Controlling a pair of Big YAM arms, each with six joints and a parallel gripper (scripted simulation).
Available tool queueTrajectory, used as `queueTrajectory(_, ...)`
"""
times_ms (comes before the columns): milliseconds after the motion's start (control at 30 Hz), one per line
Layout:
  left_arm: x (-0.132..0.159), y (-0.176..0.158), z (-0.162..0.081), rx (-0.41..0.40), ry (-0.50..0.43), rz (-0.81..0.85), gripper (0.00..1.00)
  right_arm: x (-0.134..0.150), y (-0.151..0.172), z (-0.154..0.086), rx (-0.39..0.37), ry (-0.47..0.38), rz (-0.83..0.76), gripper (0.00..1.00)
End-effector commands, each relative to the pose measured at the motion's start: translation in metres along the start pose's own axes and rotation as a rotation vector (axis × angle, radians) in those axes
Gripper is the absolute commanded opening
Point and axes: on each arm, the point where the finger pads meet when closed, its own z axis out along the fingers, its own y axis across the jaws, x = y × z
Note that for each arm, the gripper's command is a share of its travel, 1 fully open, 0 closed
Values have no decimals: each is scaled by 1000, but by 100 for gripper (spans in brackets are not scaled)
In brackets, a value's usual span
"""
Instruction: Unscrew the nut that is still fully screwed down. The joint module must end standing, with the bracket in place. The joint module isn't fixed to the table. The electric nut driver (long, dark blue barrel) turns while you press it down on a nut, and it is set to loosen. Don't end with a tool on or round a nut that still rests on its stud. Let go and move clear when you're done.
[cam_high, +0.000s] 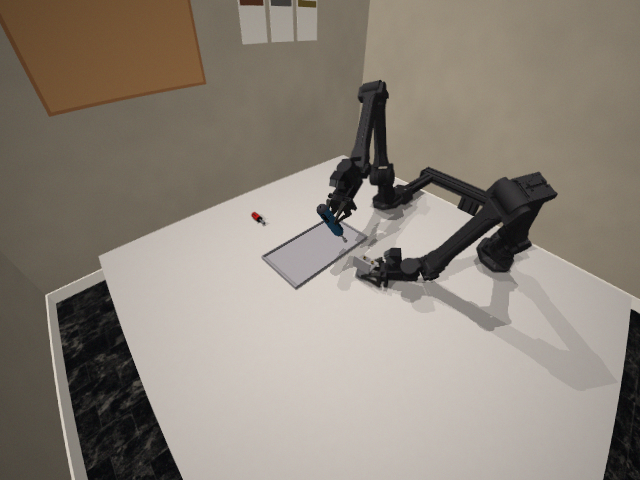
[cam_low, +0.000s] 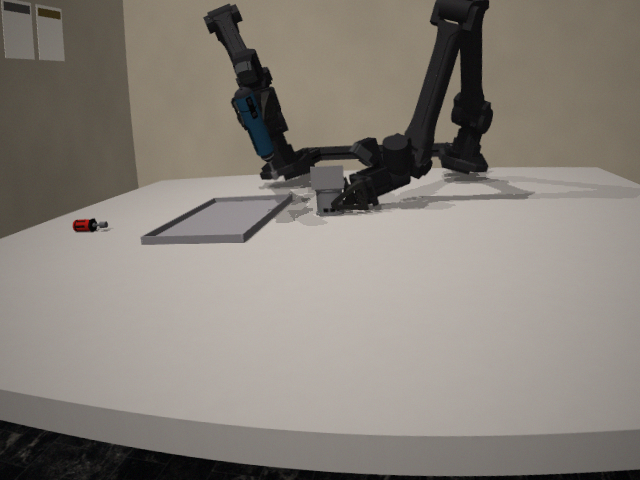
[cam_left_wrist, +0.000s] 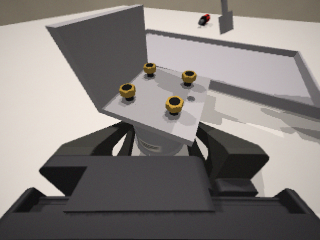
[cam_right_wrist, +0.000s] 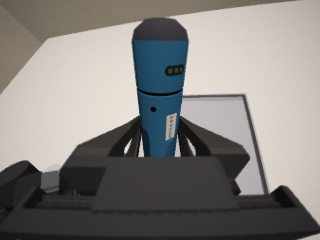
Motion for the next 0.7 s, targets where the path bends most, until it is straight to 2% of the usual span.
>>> queueTrajectory(0, -7, 4, 4, -5, -17, 9, 59, -50, -14, 11, 26, -57, 60, 42)
queueTrajectory(300, -7, 4, 4, -5, -17, 9, 59, -45, -51, 22, 89, 21, 131, 42)
queueTrajectory(467, -7, 4, 4, -5, -17, 9, 59, -55, -38, 19, 65, -11, 127, 42)
queueTrajectory(500, -7, 4, 4, -5, -17, 9, 59, -49, -56, 19, 99, 18, 142, 42)
queueTrajectory(667, -7, 4, 4, -5, -17, 9, 59, -42, -76, 24, 134, 67, 185, 42)
